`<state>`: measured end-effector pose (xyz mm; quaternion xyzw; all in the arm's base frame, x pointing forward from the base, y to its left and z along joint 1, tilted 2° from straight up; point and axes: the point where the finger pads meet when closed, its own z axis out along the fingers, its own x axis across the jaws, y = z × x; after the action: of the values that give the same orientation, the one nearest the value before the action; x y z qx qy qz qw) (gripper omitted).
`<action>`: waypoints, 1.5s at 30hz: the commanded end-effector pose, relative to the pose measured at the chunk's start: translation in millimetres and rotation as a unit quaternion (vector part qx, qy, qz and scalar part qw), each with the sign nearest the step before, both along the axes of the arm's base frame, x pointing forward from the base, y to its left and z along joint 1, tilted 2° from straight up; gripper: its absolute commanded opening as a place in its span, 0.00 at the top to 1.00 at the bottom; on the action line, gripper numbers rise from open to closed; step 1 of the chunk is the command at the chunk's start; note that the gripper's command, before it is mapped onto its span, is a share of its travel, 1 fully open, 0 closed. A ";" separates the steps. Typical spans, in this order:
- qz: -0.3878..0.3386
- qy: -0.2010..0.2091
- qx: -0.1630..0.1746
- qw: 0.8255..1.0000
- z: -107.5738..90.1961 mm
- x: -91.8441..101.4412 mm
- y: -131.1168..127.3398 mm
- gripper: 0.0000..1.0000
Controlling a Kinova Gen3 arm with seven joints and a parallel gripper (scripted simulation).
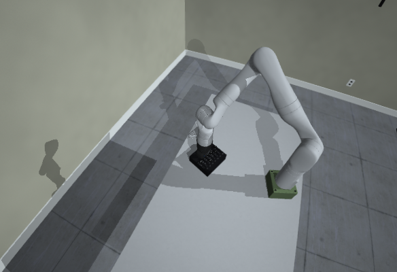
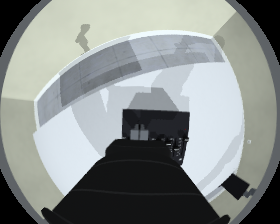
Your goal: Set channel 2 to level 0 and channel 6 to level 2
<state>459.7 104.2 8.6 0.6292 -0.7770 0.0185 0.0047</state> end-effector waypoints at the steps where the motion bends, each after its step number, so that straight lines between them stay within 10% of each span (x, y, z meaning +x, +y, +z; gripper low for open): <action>1: 0.000 -0.002 -0.001 1.000 -1.7 0.2 -0.3 1.00; 45: 0.000 -0.002 -0.001 1.000 -1.9 -9.0 1.7 1.00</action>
<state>451.2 104.9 5.9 0.6283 -0.7777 0.0176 0.0062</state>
